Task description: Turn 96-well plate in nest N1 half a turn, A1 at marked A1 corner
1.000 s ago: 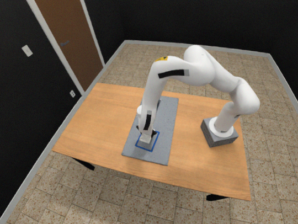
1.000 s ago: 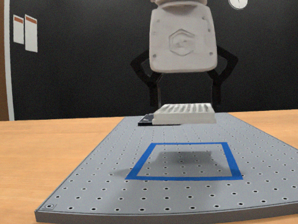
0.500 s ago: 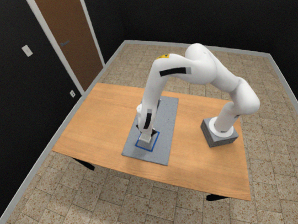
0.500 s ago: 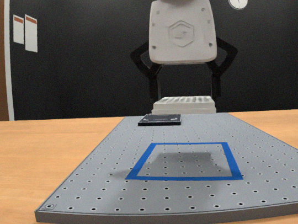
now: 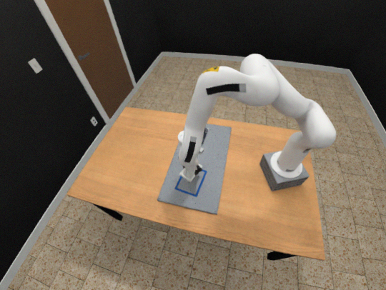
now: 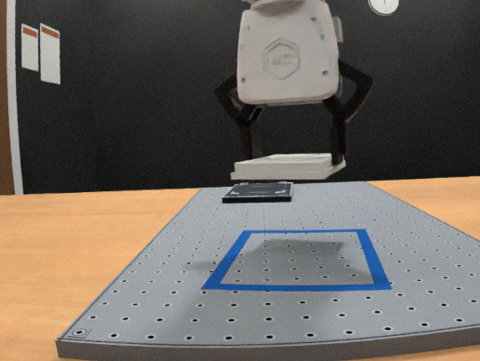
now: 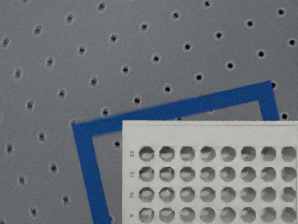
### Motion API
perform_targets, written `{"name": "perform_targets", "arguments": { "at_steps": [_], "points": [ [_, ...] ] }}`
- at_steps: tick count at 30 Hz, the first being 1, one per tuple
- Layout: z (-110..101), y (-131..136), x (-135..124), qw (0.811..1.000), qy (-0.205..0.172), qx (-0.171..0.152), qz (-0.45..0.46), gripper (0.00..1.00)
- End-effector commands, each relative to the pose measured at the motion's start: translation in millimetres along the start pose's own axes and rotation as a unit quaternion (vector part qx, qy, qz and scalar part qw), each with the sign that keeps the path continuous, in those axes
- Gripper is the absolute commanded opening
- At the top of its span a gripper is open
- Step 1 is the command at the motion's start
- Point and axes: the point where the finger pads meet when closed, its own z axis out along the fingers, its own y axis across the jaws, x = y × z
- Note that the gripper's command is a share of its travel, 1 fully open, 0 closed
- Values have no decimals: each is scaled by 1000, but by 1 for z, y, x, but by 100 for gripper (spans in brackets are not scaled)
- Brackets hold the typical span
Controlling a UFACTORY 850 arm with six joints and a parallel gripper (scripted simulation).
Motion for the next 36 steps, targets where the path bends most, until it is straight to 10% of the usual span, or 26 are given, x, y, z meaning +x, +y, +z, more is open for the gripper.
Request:
{"name": "perform_targets", "arguments": {
  "at_steps": [1,24,36],
  "points": [
    [-1,-7,11,998,3,4,66,0],
    [-4,-36,67,928,2,5,374,0],
    [-6,-54,103,835,1,5,551,0]
  ]
}}
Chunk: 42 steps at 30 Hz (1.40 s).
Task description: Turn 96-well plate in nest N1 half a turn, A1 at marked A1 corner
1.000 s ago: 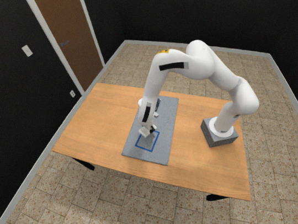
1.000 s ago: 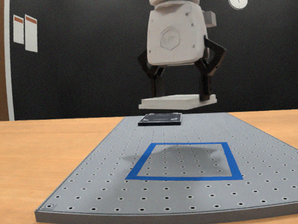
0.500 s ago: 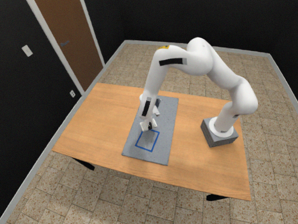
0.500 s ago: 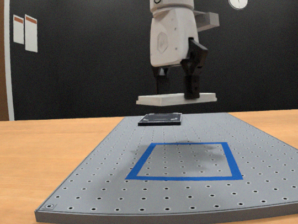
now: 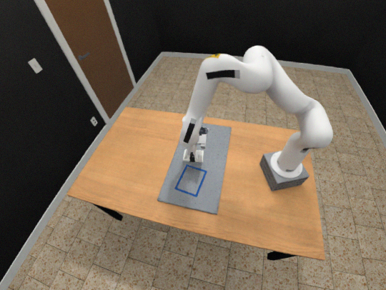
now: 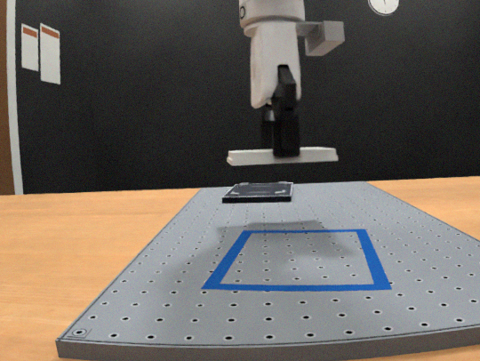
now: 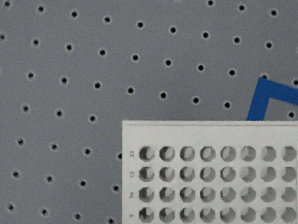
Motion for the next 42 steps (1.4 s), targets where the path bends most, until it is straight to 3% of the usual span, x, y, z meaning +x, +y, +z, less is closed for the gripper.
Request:
{"name": "perform_targets", "arguments": {
  "at_steps": [1,9,20,22,29,37,39,42],
  "points": [
    [-1,-13,-1,998,0,8,68,0],
    [-2,-33,0,986,-1,8,168,0],
    [-4,-70,1,939,-2,8,345,0],
    [-4,-70,1,939,-2,8,345,0],
    [-5,-93,2,892,-3,7,452,0],
    [-7,-120,3,824,-4,7,566,0],
    [-7,-120,3,824,-4,7,566,0],
    [-7,-130,3,795,-4,7,607,0]
  ]
}}
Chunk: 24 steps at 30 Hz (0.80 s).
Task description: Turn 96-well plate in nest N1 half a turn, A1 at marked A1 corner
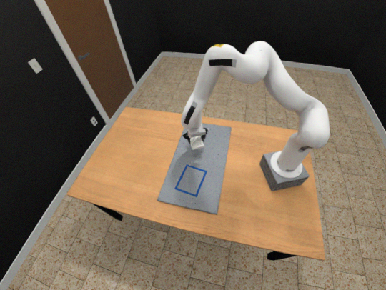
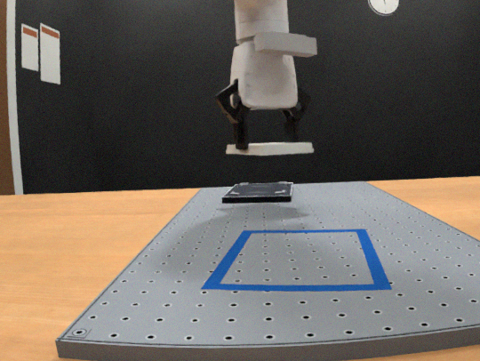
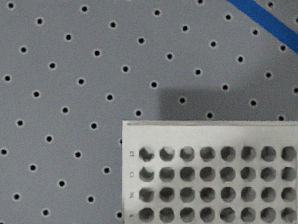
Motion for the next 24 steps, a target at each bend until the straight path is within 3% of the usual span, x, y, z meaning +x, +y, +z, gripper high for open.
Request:
{"name": "perform_targets", "arguments": {
  "at_steps": [1,12,17,24],
  "points": [
    [-1,-4,-12,998,-6,4,64,0],
    [-3,-18,-46,970,-6,3,245,0],
    [-4,-22,-55,956,-7,3,292,0],
    [-5,-31,-77,956,-7,3,292,0]
  ]
}}
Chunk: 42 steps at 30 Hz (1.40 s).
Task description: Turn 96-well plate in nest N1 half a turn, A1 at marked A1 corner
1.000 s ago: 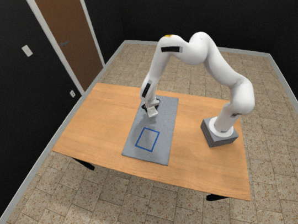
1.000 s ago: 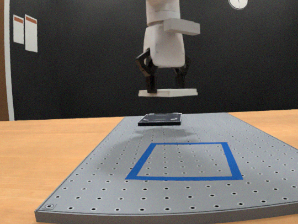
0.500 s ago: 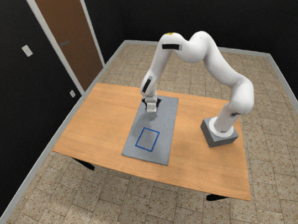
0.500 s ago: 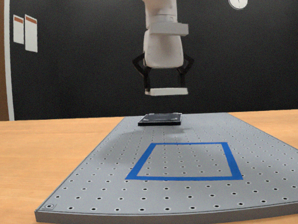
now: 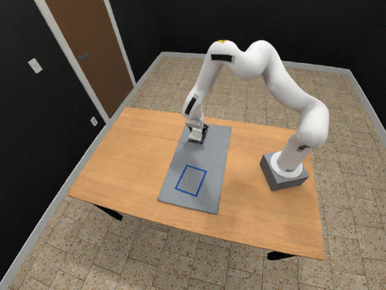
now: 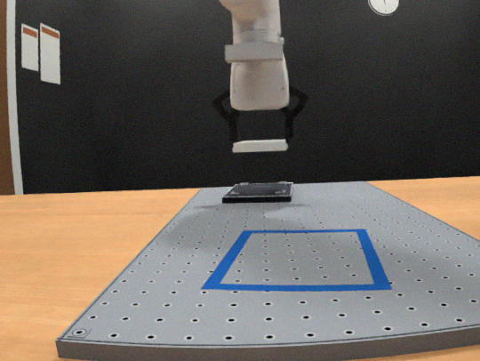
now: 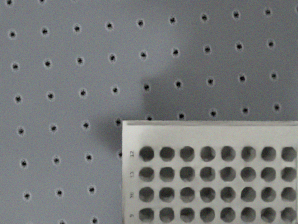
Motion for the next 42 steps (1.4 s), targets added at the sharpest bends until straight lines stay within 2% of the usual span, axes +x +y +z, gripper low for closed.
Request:
{"name": "perform_targets", "arguments": {
  "at_steps": [1,17,42],
  "points": [
    [-1,4,-12,1000,-1,-1,1,0],
    [-3,13,-58,1000,-1,-1,1,0],
    [-3,13,-58,1000,-1,-1,1,0]
  ]
}}
